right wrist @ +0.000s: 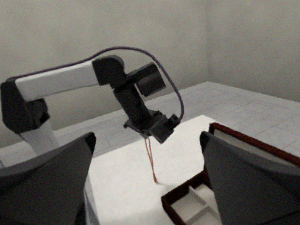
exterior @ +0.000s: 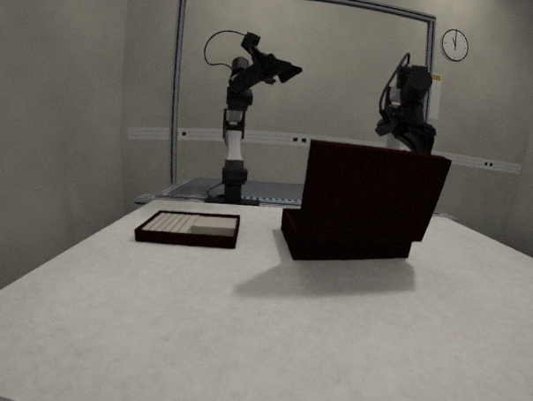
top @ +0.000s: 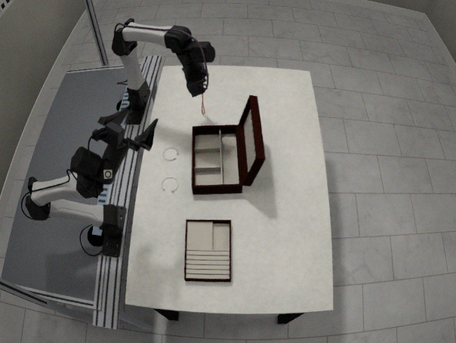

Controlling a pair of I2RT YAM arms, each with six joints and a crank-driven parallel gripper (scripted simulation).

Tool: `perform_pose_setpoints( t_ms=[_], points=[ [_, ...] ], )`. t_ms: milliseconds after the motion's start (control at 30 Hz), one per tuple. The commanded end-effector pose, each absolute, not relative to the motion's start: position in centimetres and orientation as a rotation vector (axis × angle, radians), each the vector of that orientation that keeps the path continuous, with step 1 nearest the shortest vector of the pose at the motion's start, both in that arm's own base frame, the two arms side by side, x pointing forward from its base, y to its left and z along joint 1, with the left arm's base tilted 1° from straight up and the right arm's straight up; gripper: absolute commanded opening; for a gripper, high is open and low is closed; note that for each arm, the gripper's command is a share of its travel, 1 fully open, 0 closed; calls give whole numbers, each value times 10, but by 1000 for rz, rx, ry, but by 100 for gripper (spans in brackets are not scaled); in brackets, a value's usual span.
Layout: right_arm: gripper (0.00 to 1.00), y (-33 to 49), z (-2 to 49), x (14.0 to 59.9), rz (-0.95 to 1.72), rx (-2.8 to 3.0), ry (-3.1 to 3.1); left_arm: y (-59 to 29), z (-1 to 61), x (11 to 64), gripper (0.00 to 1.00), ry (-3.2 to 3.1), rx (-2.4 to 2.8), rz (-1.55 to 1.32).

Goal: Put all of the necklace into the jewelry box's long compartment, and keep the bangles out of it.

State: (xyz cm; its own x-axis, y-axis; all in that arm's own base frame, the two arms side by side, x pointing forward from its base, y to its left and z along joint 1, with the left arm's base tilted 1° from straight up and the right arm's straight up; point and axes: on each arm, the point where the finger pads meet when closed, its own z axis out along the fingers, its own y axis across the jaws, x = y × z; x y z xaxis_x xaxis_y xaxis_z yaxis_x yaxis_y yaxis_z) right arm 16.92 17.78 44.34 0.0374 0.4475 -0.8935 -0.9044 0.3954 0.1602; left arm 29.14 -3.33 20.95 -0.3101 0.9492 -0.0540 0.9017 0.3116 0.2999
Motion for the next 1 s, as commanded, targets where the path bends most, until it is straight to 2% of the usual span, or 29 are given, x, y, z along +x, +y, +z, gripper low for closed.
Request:
perform_pose_setpoints(
  t_ms=[0, 633, 967],
  points=[
    [100, 173, 447, 182, 987, -418, 1151, -40, 219, 305, 0, 2350, 1615, 380],
    [100, 147, 414, 177, 680, -411, 1353, -94, 238, 329, 0, 2242, 1564, 491],
    [100, 132, 400, 168, 561, -459, 1417, -153, 258, 357, 0, 2123, 1509, 614]
  ],
)
